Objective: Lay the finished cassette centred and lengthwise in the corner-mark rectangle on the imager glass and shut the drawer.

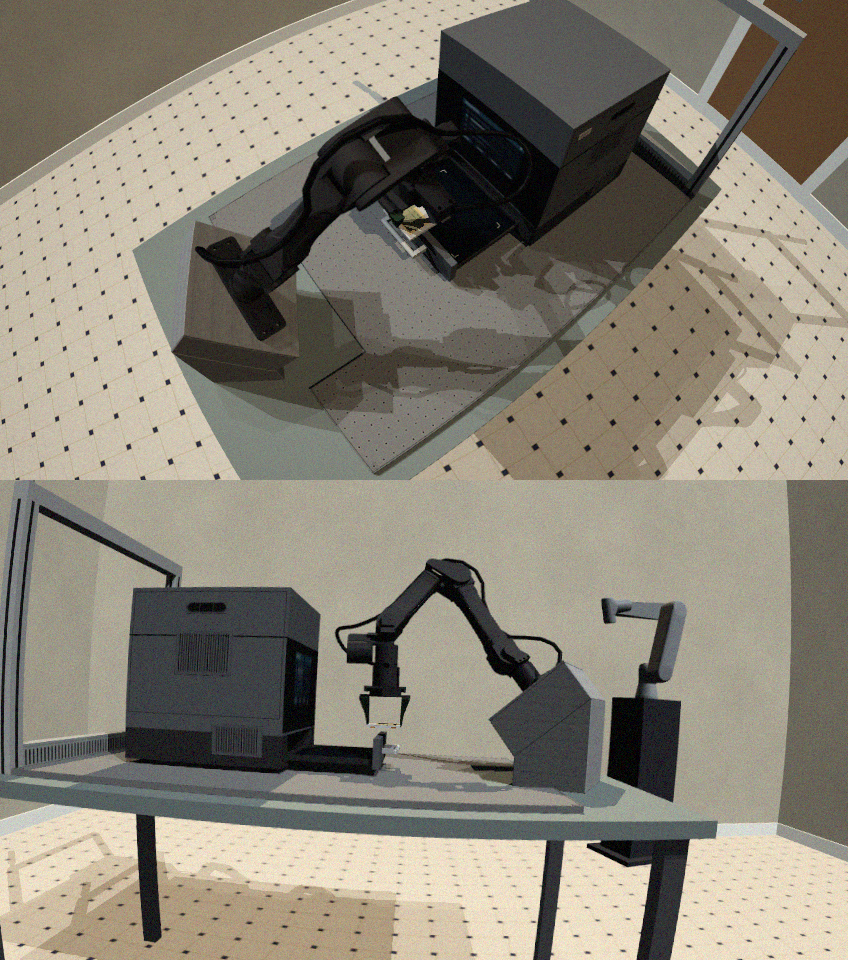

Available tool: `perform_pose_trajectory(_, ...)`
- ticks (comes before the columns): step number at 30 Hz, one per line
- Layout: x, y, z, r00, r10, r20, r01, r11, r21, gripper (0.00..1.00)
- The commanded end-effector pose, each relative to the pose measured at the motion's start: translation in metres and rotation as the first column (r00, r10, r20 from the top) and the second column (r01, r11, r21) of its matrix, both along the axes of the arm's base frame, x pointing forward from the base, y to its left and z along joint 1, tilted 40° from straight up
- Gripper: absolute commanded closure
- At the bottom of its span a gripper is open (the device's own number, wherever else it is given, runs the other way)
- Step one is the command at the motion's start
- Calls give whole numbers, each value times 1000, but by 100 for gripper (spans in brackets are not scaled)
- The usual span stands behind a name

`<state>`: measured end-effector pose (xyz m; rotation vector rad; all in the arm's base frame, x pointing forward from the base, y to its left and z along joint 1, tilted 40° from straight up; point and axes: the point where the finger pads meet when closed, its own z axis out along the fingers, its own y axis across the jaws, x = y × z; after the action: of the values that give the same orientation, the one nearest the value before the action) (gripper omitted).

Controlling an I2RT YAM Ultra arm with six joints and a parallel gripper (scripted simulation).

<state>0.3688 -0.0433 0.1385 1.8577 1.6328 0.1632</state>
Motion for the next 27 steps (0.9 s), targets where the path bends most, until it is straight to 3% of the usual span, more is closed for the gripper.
perform_pose_trajectory(1, 6, 6, 26, 998, 4, 62, -4, 1000, -3, 100)
perform_pose_trajectory(3, 10, 6, 15, 1000, 7, 25, -7, 1000, -8, 100)
perform_pose_trajectory(15, 21, 0, 21, 1000, 1, 22, -1, 1000, -11, 100)
perform_pose_trajectory(16, 20, -1, 35, 998, -2, 59, 3, 1000, -7, 100)
perform_pose_trajectory(18, 24, -1, 23, 1000, -2, 22, 2, 1000, -9, 100)
perform_pose_trajectory(27, 34, -1, 29, 1000, 0, 22, 0, 1000, -6, 100)
